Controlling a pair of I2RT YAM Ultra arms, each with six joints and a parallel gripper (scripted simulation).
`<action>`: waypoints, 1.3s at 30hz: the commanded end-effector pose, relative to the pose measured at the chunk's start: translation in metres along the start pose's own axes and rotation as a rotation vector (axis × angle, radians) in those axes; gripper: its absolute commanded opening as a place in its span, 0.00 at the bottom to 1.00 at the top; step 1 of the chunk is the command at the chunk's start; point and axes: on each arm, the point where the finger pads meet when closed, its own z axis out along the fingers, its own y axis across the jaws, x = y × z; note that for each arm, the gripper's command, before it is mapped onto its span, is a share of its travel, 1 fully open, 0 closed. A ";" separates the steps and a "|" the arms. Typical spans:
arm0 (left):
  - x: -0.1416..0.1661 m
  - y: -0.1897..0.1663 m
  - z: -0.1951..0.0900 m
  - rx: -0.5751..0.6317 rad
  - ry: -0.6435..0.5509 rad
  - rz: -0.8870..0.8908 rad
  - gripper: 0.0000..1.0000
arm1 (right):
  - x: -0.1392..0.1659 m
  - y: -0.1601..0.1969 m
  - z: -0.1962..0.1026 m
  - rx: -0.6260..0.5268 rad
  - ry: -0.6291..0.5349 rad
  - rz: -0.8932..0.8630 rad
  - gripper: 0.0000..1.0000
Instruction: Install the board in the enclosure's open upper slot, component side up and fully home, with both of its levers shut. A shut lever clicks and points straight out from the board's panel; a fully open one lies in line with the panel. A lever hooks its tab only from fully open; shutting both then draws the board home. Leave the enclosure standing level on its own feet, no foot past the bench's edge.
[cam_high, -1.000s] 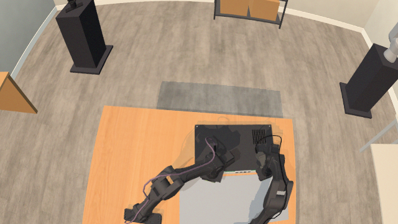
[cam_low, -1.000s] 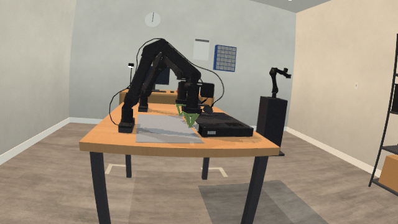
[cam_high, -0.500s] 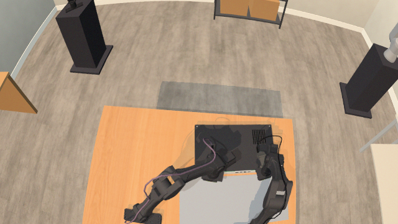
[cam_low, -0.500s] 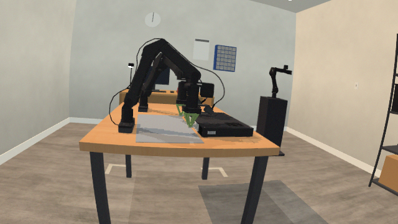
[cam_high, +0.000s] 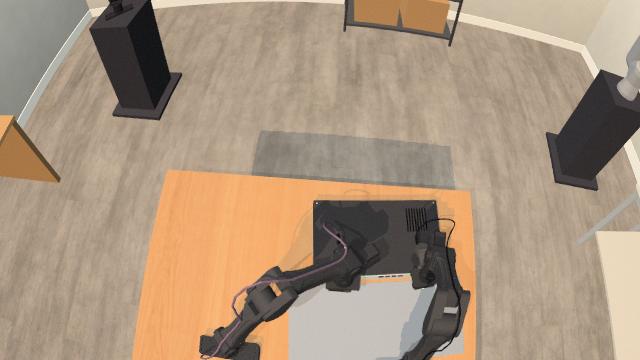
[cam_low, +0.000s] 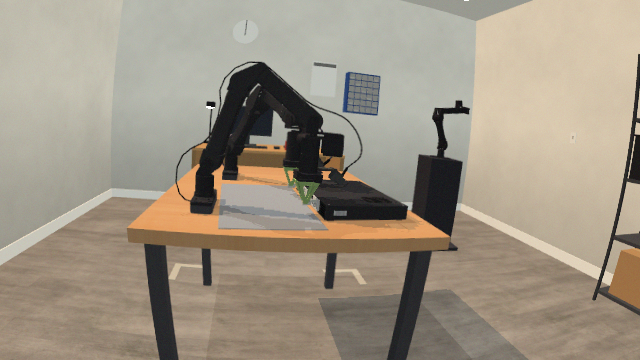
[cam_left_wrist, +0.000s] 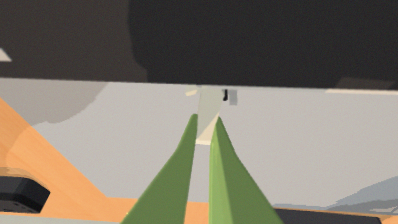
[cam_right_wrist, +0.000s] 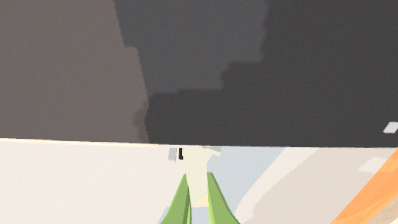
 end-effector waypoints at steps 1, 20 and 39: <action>-0.006 -0.003 -0.002 -0.009 -0.021 -0.038 0.03 | -0.007 0.004 -0.006 -0.005 -0.050 0.046 0.03; -0.005 -0.007 -0.002 -0.003 -0.011 -0.138 0.03 | -0.012 0.006 -0.009 -0.010 -0.044 0.149 0.03; -0.014 -0.006 -0.021 0.043 -0.053 -0.142 0.42 | -0.016 0.005 -0.026 0.001 -0.077 0.150 0.42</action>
